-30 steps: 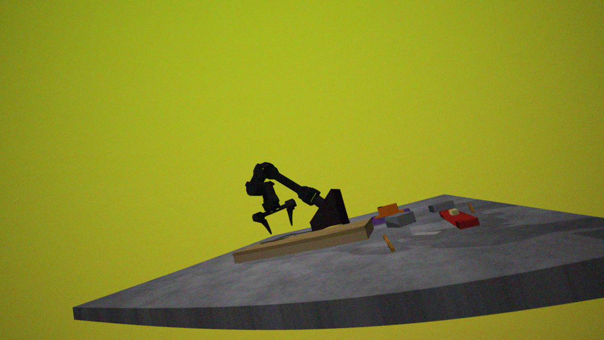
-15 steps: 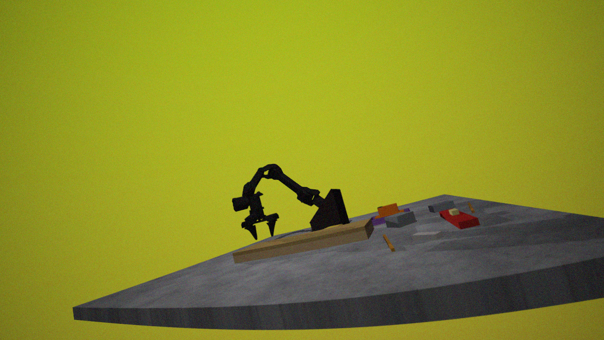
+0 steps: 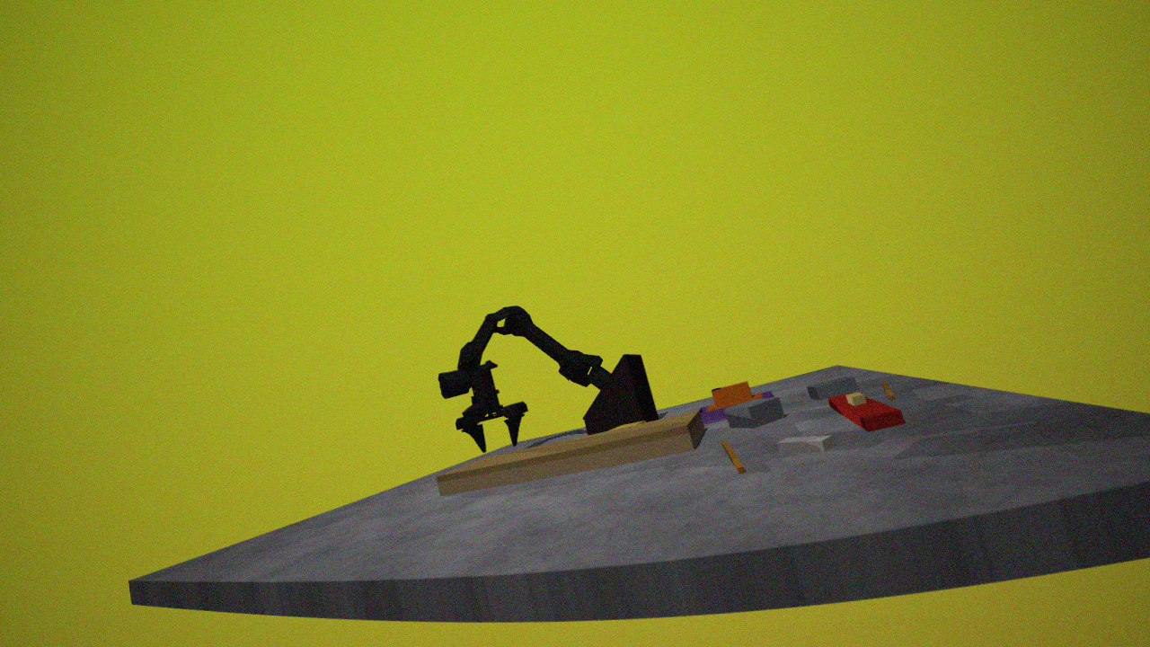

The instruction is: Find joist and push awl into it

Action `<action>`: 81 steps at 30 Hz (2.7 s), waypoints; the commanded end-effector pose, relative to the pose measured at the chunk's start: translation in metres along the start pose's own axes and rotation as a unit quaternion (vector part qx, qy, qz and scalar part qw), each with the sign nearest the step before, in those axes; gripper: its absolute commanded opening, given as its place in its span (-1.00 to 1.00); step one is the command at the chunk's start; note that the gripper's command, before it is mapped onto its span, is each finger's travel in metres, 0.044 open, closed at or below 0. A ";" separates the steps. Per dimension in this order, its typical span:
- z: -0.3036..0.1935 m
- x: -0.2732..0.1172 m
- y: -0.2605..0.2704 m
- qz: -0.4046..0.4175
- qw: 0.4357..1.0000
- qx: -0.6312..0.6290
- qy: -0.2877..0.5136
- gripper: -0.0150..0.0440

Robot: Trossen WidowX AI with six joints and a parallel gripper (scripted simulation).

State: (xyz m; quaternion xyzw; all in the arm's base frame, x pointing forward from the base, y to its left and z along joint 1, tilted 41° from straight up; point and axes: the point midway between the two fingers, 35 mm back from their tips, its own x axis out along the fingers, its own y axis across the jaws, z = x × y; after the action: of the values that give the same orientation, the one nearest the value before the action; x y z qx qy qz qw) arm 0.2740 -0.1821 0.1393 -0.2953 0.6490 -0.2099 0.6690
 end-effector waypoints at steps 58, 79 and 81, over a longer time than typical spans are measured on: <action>0.005 -0.011 0.002 0.006 1.000 -0.002 0.003 -0.49; 0.022 -0.062 0.037 0.091 0.992 -0.037 -0.078 -0.49; 0.031 -0.061 0.048 0.115 0.986 -0.049 -0.106 -0.49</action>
State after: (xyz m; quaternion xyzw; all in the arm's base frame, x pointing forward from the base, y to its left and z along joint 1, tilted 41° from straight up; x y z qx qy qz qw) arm 0.2875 -0.1113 0.1610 -0.2746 0.6275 -0.1045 0.7211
